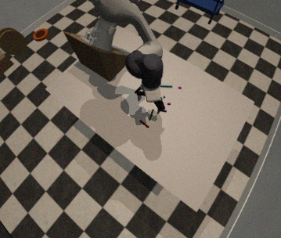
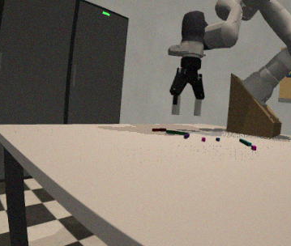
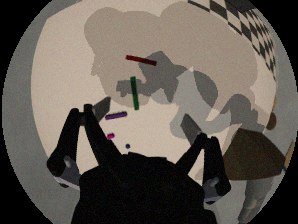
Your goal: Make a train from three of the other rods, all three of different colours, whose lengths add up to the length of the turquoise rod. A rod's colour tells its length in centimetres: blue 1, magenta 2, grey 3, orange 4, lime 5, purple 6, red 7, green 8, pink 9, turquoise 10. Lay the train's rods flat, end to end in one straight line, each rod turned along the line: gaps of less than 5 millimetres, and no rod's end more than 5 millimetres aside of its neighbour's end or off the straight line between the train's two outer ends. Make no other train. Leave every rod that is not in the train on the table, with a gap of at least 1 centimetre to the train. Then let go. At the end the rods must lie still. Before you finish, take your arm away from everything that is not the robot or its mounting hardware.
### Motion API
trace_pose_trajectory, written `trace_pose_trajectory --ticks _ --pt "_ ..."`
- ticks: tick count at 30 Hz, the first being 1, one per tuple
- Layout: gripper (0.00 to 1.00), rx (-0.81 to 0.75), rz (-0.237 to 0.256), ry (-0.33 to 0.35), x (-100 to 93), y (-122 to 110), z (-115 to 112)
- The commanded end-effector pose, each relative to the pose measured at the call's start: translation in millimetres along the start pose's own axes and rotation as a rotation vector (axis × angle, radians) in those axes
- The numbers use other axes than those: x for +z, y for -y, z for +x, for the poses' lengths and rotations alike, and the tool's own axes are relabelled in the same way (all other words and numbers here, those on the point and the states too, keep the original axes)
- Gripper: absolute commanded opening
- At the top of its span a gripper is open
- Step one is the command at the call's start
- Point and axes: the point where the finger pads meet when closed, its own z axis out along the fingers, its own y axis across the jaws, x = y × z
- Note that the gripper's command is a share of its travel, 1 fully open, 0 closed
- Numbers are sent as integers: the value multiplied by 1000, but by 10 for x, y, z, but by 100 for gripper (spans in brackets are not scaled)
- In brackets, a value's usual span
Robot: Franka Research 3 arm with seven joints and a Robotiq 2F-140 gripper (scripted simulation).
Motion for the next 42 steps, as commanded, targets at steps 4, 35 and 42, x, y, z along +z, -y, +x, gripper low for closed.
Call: trace_pose_trajectory --ticks 4,35,42 --pt "100 -3 1 0 -9 6 8" --pt "100 -3 1 0 -9 6 8" --pt "100 -246 5 6 -81 144 -444"
